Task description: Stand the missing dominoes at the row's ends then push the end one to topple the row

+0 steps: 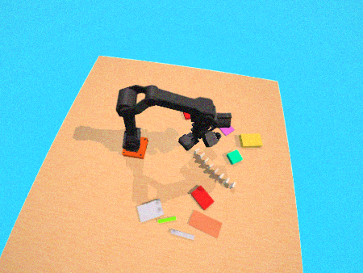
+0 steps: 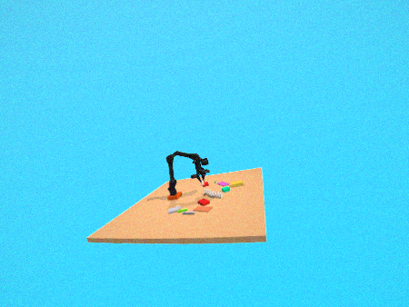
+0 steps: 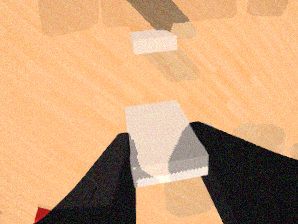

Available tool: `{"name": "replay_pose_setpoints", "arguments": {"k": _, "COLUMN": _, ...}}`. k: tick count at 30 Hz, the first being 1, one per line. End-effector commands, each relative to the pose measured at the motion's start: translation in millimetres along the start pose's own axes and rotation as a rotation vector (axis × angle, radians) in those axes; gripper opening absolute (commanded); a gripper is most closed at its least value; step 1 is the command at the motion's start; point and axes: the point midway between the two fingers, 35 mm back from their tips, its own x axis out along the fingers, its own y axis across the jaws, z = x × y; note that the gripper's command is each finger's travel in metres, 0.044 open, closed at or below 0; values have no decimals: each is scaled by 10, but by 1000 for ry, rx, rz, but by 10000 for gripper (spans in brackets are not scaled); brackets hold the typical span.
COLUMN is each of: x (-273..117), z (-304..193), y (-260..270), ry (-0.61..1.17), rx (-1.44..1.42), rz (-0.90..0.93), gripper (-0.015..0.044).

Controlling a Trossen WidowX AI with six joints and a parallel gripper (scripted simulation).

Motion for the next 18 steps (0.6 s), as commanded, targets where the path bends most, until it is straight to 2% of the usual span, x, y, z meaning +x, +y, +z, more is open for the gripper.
{"name": "replay_pose_setpoints", "arguments": {"k": 1, "x": 221, "z": -16, "y": -28, "ry": 7, "rx": 3, "rz": -11, "gripper": 107}}
{"name": "replay_pose_setpoints", "arguments": {"k": 12, "x": 723, "z": -67, "y": -94, "ry": 7, "rx": 3, "rz": -12, "gripper": 107}}
{"name": "replay_pose_setpoints", "arguments": {"k": 18, "x": 752, "z": -72, "y": -100, "ry": 7, "rx": 3, "rz": -12, "gripper": 107}}
